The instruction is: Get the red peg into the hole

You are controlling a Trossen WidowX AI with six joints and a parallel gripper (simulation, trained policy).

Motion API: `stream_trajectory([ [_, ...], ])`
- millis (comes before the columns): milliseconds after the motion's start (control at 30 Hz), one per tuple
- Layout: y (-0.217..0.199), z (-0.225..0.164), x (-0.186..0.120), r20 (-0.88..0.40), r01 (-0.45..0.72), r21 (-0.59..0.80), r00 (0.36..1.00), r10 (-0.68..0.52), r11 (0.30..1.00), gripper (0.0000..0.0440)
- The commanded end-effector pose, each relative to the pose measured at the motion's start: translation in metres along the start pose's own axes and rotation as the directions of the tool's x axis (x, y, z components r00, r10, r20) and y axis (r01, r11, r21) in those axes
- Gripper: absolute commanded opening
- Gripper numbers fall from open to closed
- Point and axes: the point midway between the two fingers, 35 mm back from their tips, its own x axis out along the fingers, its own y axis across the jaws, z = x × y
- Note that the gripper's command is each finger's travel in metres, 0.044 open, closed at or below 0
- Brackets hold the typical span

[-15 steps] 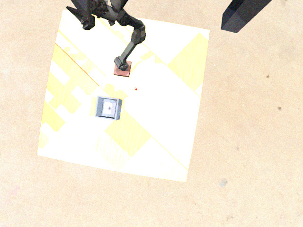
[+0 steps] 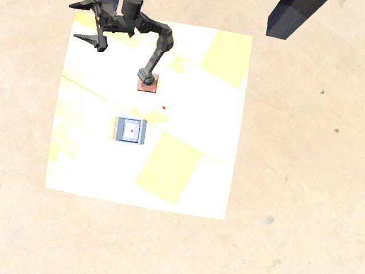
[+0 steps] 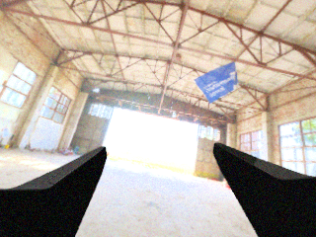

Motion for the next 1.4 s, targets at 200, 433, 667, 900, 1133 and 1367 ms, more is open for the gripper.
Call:
stream_trajectory([
  [200, 0.049, -0.046, 0.013, -0.157, -0.158, 0.121, 0.972, 0.176, 0.98, 0.044],
  [433, 0.084, -0.07, 0.011, -0.229, -0.255, 0.252, 0.921, 0.314, 0.933, 0.044],
  [667, 0.12, -0.089, 0.002, -0.287, -0.324, 0.386, 0.848, 0.446, 0.864, 0.044],
  [900, 0.154, -0.107, -0.013, -0.335, -0.362, 0.507, 0.753, 0.566, 0.782, 0.044],
  [1133, 0.186, -0.121, -0.032, -0.373, -0.37, 0.615, 0.641, 0.67, 0.696, 0.044],
  [1367, 0.215, -0.133, -0.056, -0.403, -0.351, 0.707, 0.514, 0.757, 0.614, 0.044],
])
